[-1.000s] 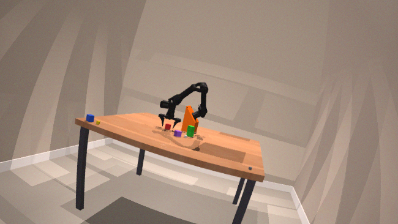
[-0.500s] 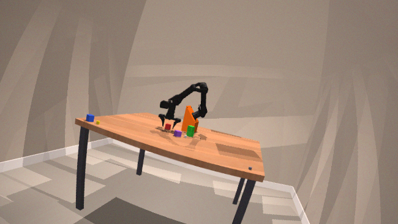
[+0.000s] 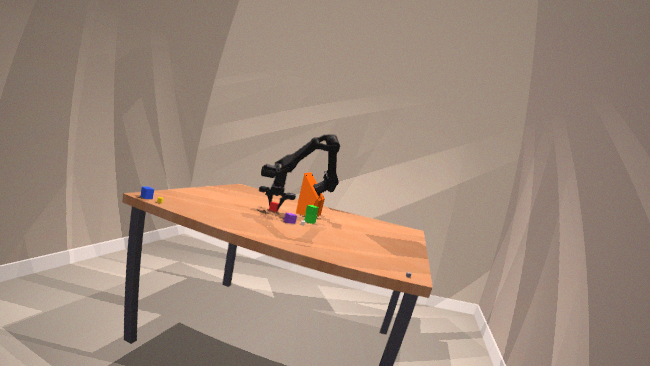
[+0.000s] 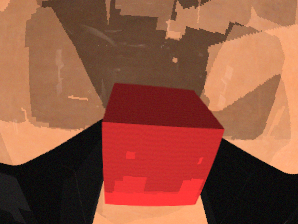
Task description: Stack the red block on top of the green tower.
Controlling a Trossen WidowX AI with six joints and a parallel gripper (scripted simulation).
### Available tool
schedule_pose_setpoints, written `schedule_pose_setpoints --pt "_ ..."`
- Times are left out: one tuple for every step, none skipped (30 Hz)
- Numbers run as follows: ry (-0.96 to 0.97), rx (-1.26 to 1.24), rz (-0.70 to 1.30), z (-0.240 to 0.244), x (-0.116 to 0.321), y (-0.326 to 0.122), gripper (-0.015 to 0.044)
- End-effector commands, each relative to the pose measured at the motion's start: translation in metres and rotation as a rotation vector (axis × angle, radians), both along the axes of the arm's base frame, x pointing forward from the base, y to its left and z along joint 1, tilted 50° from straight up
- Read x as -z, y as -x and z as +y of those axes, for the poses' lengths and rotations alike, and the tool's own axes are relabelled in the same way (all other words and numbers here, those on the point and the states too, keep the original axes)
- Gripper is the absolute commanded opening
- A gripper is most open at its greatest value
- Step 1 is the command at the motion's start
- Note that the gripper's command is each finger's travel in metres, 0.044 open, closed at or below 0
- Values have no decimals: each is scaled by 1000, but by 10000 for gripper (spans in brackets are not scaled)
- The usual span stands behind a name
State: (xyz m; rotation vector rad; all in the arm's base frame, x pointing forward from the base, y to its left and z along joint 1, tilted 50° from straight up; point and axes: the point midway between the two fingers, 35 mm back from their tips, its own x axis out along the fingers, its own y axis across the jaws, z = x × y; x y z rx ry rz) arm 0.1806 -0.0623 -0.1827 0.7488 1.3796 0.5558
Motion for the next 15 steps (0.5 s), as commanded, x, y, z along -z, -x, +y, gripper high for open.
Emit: schedule_pose_setpoints --pt "-4 2 0 0 -1 0 98" --pt "-4 2 0 -2 -2 0 72" --pt "-3 2 0 -4 -4 0 45" --pt "-3 2 1 -7 -6 1 19" --pt "-3 2 1 -10 -8 1 0" --pt "-2 2 1 -13 -11 2 0" --pt "-2 2 1 -17 -14 2 0" --pt "-2 2 1 -21 -18 3 0" --pt "-2 2 1 -25 -21 4 0" --pt "-2 2 1 -28 -24 5 0" --pt "-1 2 1 -31 -27 5 0" --pt "-1 2 1 -34 -29 6 0" --pt "-1 2 1 -38 -32 6 0" --pt "-1 2 1 -41 -35 7 0" --pt "-1 2 2 -44 -38 7 0"
